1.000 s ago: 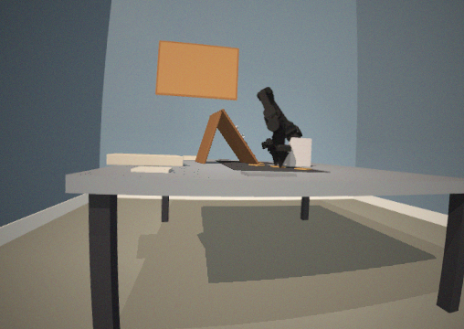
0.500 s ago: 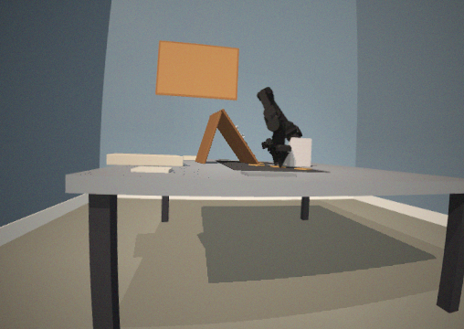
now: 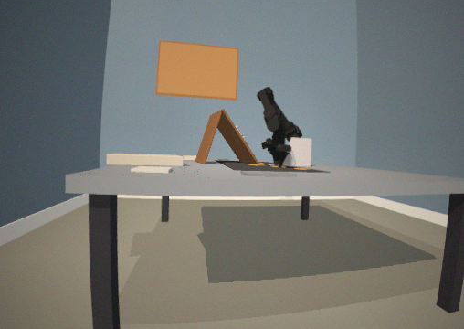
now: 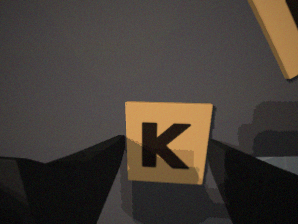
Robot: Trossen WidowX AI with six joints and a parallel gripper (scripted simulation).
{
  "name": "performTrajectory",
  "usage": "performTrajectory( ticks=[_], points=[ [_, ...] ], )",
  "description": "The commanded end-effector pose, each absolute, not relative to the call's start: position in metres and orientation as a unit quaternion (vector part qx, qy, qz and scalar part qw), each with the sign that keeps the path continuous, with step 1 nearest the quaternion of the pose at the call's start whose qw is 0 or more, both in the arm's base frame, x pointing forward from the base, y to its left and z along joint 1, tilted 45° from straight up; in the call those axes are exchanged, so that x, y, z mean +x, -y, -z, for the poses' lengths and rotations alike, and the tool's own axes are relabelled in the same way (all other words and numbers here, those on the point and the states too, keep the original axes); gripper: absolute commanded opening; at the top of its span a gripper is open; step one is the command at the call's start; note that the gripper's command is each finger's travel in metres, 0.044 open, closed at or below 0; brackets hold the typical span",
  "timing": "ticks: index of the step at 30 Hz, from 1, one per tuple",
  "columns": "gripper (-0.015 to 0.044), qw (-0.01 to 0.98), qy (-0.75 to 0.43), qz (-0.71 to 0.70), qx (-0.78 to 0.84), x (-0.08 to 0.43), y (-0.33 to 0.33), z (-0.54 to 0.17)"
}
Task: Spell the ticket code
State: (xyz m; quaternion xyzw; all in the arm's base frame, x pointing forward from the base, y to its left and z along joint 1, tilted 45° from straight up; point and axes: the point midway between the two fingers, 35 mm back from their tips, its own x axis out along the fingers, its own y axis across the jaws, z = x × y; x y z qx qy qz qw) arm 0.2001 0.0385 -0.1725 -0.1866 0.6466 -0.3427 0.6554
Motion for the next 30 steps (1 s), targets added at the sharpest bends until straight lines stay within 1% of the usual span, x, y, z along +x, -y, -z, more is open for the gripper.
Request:
performTrajectory(
  ticks=[1,5,13,14,30],
  points=[
    [0.0253,0.655,-0.647,0.342,-0.19,0.199,-0.037,0.173],
    [0.0227,0.655,-0.647,0.342,-0.19,0.199,-0.038,0.173],
    [0.0017,0.655,-0.647,0.342,-0.19,0.199,-0.042,0.169],
    [0.0,0.655,-0.647,0.342,-0.19,0.199,-0.042,0.168],
    [0.0,0.655,-0.647,0.342,-0.19,0.198,-0.046,0.163]
  ],
)
